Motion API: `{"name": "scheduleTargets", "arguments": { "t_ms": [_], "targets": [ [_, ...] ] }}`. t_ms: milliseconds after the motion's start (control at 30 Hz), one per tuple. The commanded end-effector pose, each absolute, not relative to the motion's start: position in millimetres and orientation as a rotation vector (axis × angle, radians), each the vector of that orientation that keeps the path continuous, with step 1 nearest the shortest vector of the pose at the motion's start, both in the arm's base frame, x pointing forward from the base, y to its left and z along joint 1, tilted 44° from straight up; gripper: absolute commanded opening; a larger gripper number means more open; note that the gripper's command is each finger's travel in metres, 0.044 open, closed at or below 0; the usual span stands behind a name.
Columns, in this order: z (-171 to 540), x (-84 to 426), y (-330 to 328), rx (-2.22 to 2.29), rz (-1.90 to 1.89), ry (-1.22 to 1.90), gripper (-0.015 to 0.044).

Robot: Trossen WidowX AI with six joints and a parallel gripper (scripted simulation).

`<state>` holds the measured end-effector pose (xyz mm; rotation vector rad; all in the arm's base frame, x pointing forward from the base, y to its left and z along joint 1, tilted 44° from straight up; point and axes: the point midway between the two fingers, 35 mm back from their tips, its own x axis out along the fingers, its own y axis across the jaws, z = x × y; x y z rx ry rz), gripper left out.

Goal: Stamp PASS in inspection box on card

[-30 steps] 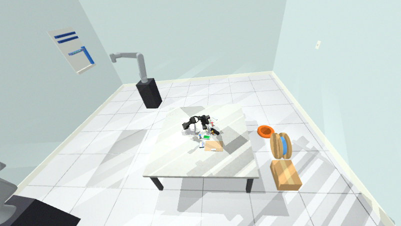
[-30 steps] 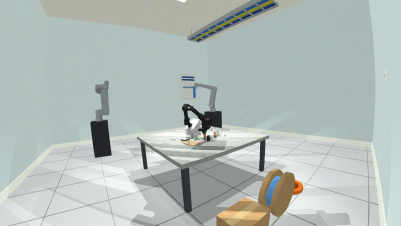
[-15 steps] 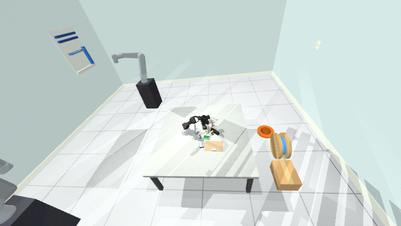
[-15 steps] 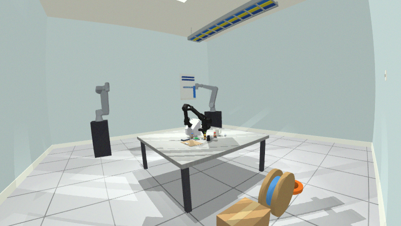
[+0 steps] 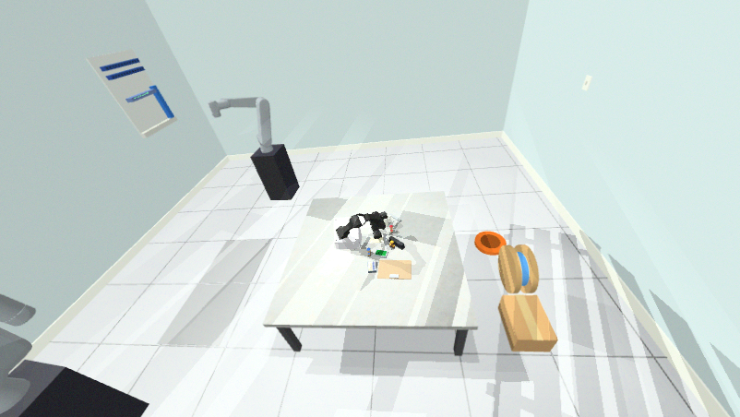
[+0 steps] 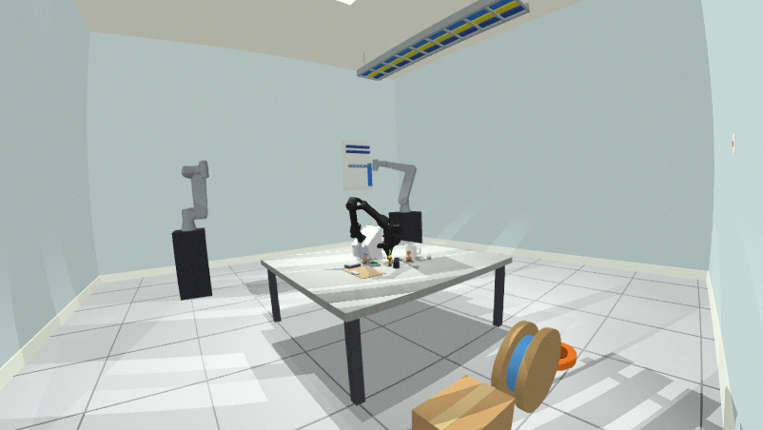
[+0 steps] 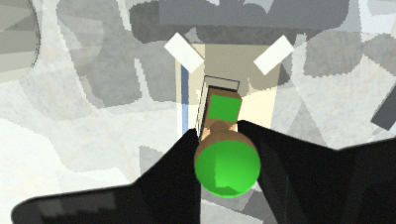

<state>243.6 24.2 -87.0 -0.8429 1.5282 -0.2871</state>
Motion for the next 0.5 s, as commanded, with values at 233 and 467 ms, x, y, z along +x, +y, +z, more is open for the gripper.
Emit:
{"name": "scheduleTargets", "arguments": {
  "t_ms": [233,467],
  "targets": [
    [-78.4,244.4,34.0,-0.835,-0.288,1.527,0.0000],
    [-70.7,244.1,41.9,-0.835,-0.287,1.527,0.0000]
  ]
}}
